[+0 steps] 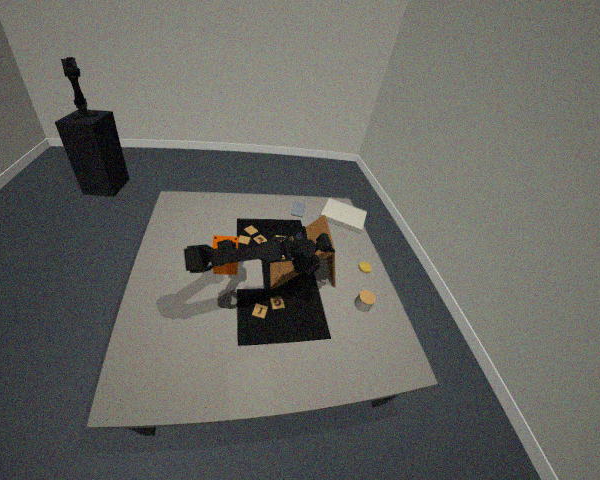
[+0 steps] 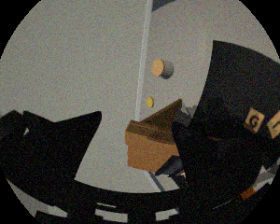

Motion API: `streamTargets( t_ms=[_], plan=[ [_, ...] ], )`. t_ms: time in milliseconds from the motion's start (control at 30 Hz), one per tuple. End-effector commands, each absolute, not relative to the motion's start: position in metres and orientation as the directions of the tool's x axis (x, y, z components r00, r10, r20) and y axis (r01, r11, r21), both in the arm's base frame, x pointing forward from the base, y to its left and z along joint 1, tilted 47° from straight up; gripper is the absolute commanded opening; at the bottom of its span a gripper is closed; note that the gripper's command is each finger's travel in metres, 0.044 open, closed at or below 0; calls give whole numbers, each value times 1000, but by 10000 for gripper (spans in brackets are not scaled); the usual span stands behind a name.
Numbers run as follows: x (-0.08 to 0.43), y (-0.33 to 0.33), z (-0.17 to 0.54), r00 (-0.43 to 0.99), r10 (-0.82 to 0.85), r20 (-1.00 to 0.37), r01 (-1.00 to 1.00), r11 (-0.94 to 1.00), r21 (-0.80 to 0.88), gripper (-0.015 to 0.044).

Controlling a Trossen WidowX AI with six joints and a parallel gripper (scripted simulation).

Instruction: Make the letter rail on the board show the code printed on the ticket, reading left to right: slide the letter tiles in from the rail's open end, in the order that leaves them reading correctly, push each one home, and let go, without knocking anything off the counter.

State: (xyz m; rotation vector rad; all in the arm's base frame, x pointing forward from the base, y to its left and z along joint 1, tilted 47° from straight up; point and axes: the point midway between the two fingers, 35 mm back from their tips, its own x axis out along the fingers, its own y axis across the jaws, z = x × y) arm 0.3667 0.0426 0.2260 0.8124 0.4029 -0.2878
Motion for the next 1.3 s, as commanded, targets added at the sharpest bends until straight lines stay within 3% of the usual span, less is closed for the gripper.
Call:
streamTargets(
  t_ms=[0,67,300,567,700,900,1267],
  plan=[
    [366,83,229,896,-8,-444,318,711,628,440],
    [365,108,228,890,45,-453,282,726,627,440],
    [349,137,155,827,-11,-562,326,824,464,440],
    [284,160,41,752,-168,-638,269,961,64,440],
    [241,151,-2,762,-250,-598,175,968,-182,440],
    [183,113,-32,861,-289,-419,1,824,-566,440],
    [179,108,-32,875,-282,-394,-13,798,-602,440]
  ],
)
